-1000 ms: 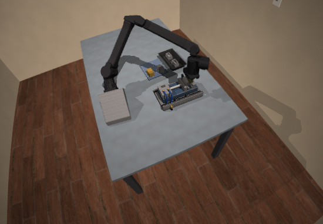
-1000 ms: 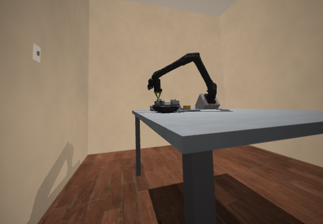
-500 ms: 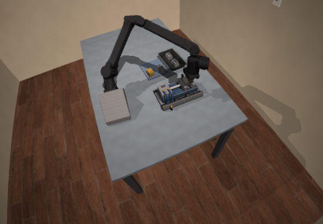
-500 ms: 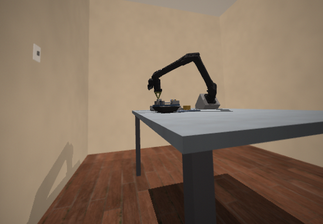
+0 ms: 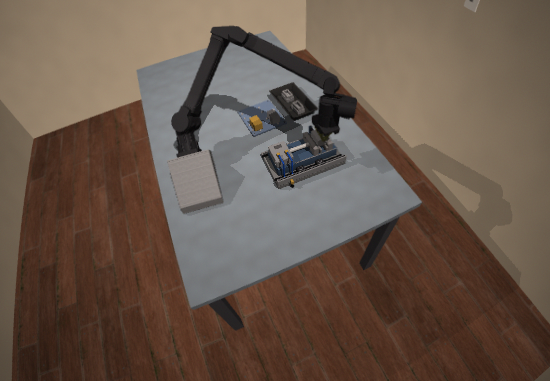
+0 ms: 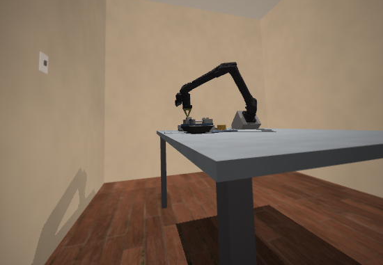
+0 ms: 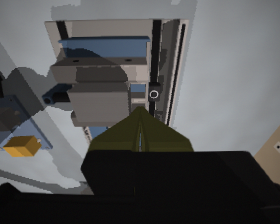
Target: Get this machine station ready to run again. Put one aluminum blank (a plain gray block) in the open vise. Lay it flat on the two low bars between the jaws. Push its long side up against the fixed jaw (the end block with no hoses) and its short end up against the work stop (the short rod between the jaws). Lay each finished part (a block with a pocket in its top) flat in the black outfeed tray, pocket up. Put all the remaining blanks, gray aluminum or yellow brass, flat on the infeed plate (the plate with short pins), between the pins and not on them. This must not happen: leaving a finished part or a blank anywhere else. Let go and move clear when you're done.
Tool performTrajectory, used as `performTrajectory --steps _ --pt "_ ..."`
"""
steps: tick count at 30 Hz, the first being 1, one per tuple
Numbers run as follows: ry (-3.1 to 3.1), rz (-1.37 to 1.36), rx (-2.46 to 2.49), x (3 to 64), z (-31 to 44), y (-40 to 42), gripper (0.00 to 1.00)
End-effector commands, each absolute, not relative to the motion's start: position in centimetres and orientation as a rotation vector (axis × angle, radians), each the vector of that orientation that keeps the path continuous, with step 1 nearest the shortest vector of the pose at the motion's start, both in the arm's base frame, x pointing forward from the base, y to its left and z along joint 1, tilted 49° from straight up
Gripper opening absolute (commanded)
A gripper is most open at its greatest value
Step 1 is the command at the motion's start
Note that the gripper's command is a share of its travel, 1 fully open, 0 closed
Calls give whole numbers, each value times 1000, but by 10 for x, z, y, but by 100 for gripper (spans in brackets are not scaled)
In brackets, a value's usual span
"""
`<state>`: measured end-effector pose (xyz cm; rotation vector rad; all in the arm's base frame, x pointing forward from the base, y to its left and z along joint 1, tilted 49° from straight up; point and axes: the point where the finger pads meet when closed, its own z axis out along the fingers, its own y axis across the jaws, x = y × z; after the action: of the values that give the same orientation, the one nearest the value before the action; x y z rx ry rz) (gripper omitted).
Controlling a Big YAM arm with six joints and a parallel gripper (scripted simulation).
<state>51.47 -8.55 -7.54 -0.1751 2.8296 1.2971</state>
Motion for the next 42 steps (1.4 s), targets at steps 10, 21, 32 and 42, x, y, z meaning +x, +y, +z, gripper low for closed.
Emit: performTrajectory --steps 10,21,32,42 --pt "2825 1286 -214 532 -76 -77 0" --pt "2826 1288 -212 533 -76 -77 0" --pt "2829 1294 -210 531 -76 -76 0" --pt "2829 1295 -210 530 -77 -76 0"
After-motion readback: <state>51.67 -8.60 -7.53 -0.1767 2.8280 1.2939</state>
